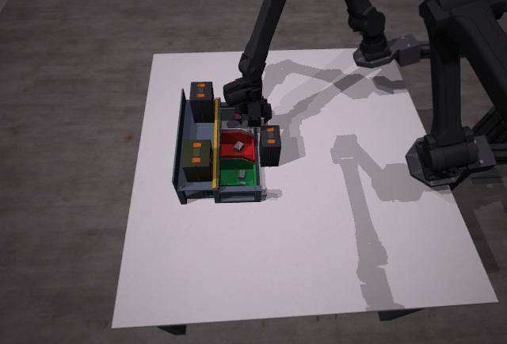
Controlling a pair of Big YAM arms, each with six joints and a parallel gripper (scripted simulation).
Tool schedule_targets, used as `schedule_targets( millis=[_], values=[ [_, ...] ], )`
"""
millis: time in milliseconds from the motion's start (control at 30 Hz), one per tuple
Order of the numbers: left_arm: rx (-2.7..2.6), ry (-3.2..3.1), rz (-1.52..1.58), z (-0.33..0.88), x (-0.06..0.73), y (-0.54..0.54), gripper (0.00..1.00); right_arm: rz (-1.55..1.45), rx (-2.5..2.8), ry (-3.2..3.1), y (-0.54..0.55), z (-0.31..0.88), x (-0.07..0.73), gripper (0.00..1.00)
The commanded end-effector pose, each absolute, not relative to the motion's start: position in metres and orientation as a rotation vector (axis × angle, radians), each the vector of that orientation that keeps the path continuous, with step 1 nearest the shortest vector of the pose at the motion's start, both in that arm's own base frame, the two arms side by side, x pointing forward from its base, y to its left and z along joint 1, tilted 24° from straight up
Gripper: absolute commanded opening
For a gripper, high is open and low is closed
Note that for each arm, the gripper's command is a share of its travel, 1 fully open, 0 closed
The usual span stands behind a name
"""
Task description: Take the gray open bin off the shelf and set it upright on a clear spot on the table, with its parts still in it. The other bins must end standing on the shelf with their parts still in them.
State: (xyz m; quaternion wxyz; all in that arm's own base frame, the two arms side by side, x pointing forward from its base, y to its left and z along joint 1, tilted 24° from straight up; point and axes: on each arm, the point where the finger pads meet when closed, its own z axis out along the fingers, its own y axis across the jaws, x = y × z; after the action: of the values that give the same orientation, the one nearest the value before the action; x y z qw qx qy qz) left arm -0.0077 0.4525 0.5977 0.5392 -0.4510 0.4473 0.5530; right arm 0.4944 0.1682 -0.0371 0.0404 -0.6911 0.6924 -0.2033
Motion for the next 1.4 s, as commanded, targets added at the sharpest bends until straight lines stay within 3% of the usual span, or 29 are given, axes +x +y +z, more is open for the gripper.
schedule_targets(
  millis=[0,1367],
  values=[
    [-1.057,1.025,1.334,0.6105,-0.0131,0.4461,1.00,-0.626,-2.102,2.122,0.1663,-0.0430,0.5062,0.90],
    [-1.057,1.025,1.334,0.6105,-0.0131,0.4461,1.00,-0.628,-2.096,2.119,0.1650,-0.0507,0.5125,0.90]
  ],
)
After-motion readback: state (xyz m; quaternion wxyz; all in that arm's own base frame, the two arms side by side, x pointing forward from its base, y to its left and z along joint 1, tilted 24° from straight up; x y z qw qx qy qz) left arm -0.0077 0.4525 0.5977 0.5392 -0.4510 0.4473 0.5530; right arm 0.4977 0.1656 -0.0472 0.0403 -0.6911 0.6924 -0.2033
